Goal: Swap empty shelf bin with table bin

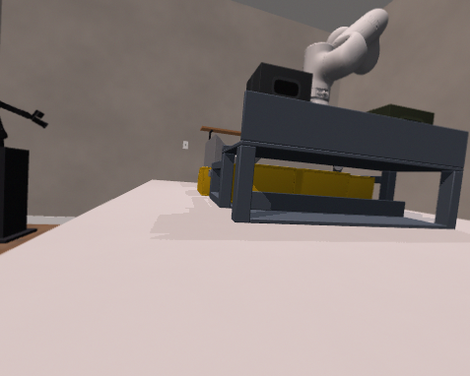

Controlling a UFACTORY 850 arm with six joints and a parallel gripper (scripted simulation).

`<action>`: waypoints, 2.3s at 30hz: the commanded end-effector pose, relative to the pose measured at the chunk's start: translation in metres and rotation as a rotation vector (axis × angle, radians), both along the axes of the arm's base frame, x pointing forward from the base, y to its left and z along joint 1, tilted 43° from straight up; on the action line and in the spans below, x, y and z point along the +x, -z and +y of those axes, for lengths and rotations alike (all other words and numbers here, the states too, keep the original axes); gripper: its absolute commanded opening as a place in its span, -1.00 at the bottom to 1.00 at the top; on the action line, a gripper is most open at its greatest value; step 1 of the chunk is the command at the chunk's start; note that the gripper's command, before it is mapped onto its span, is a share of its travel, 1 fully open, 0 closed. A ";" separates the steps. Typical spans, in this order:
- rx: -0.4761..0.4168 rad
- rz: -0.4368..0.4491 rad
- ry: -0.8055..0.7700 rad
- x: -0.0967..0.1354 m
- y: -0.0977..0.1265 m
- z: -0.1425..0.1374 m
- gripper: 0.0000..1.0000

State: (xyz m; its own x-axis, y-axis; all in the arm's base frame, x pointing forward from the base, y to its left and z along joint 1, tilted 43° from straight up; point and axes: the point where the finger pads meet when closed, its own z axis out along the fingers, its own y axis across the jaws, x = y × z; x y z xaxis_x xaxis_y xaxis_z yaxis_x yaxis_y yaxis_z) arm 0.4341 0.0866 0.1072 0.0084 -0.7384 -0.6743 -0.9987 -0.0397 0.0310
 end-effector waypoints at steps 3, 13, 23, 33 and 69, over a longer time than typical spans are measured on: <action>0.000 -0.002 0.001 0.001 0.000 0.000 -1.00; 0.000 -0.002 0.001 0.001 0.000 0.000 -1.00; 0.000 -0.002 0.001 0.001 0.000 0.000 -1.00; 0.002 -0.005 -0.002 0.000 0.004 0.004 -1.00; 0.002 -0.005 -0.002 -0.005 0.070 0.064 -1.00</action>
